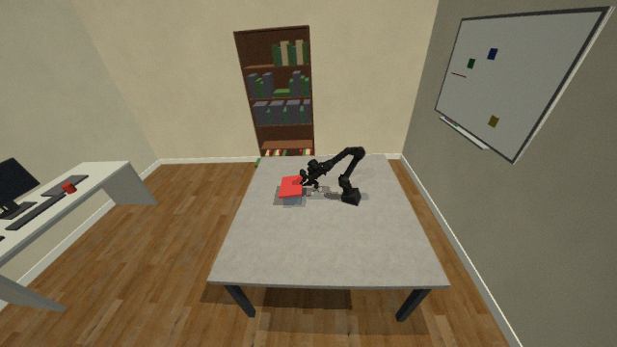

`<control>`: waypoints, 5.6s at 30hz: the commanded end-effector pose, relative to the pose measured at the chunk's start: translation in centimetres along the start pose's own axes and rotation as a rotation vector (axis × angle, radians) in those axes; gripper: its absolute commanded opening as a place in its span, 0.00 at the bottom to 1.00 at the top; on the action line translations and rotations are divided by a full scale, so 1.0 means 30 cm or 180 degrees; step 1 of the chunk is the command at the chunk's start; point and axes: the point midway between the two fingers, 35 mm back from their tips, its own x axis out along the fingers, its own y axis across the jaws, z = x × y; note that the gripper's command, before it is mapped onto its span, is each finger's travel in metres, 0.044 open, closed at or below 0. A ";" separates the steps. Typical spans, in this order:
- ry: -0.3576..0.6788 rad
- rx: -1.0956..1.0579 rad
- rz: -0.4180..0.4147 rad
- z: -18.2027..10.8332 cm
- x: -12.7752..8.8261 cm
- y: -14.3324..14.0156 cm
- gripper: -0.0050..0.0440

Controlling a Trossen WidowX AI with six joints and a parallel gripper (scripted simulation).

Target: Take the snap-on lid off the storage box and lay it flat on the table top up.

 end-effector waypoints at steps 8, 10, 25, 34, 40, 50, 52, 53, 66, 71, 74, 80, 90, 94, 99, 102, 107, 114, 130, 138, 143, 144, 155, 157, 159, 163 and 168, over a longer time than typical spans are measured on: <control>-0.0001 0.0000 -0.0016 0.000 0.005 -0.001 0.00; -0.0001 0.0000 -0.0016 0.000 0.005 0.000 0.00; -0.0001 0.0000 -0.0016 0.000 0.008 0.002 0.00; -0.0001 0.0000 -0.0016 0.000 0.010 0.004 0.00; 0.0006 -0.0004 -0.0038 0.000 0.001 0.016 0.00; 0.0007 -0.0005 -0.0036 0.000 -0.026 0.057 0.00; 0.0007 -0.0005 -0.0036 0.000 -0.030 0.065 0.00; 0.0007 -0.0005 -0.0036 0.000 -0.032 0.069 0.00; 0.0007 -0.0005 -0.0036 0.000 -0.056 0.122 0.00; 0.0007 -0.0005 -0.0036 0.000 -0.064 0.144 0.00; 0.0007 -0.0005 -0.0036 0.000 -0.067 0.153 0.00; 0.0007 -0.0005 -0.0036 0.000 -0.078 0.183 0.00; 0.0007 -0.0005 -0.0036 0.000 -0.102 0.219 0.00; 0.0007 -0.0005 -0.0036 0.000 -0.112 0.232 0.00; 0.0007 -0.0005 -0.0036 0.000 -0.127 0.249 0.00; 0.0007 -0.0005 -0.0036 0.000 -0.135 0.259 0.00; 0.0007 -0.0005 -0.0036 0.000 -0.149 0.276 0.00; 0.0007 -0.0005 -0.0036 0.000 -0.168 0.300 0.00; 0.0007 -0.0005 -0.0036 0.000 -0.212 0.353 0.00; 0.0007 -0.0005 -0.0036 0.000 -0.223 0.367 0.00; 0.0007 -0.0005 -0.0036 0.000 -0.223 0.367 0.00; 0.0007 -0.0005 -0.0036 0.000 -0.223 0.367 0.00; 0.0007 -0.0005 -0.0036 0.054 -0.217 0.340 0.00; 0.0007 -0.0005 -0.0036 0.067 -0.218 0.340 0.00; 0.0007 -0.0005 -0.0036 0.074 -0.218 0.339 0.00; 0.0007 -0.0005 -0.0037 0.097 -0.219 0.338 0.00; 0.0007 -0.0005 -0.0036 0.140 -0.221 0.337 0.00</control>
